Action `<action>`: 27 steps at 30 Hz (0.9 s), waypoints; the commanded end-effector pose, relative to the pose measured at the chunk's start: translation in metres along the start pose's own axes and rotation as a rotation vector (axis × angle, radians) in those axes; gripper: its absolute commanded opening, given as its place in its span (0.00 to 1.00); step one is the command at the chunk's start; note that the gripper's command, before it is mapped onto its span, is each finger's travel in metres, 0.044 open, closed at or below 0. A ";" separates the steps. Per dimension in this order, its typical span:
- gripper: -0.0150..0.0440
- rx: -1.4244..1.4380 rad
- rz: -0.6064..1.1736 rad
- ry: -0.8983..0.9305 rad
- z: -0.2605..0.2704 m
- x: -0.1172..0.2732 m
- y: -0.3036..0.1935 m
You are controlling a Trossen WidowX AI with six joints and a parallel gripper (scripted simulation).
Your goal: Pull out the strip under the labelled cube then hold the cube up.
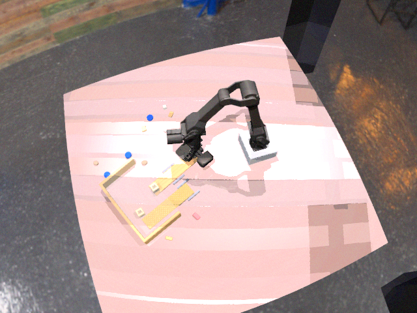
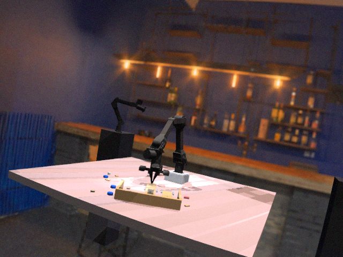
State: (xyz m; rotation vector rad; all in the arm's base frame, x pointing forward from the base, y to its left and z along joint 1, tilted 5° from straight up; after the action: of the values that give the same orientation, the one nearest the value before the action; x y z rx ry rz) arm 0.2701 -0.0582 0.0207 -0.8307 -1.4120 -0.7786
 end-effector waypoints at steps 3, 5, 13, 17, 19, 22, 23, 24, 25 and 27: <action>0.25 -0.002 0.038 0.014 0.005 -0.006 -0.017; 0.25 -0.002 0.038 0.014 0.005 -0.006 -0.019; 0.25 -0.002 0.039 0.014 0.006 -0.006 -0.029; 0.25 -0.002 0.039 0.014 0.007 -0.006 -0.034; 0.25 -0.002 0.039 0.014 0.007 -0.006 -0.036; 0.25 -0.002 0.039 0.014 0.007 -0.005 -0.040; 0.25 -0.002 0.039 0.014 0.008 -0.005 -0.041; 0.25 -0.002 0.040 0.014 0.008 -0.005 -0.042; 0.25 -0.002 0.040 0.014 0.008 -0.005 -0.043; 0.25 -0.002 0.040 0.014 0.008 -0.005 -0.045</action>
State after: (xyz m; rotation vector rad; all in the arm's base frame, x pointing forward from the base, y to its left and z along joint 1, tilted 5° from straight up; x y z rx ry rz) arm 0.2408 -0.0724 0.0226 -0.8327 -1.4139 -0.7766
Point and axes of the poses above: the point midway between the two fingers, 35 mm back from their tips, its own x axis back along the fingers, its own z axis across the jaws, y = z × x, the point moved 6 cm from there along x, back along the fingers, and after that the axes turned 7 degrees about x, right-handed, at the moved point
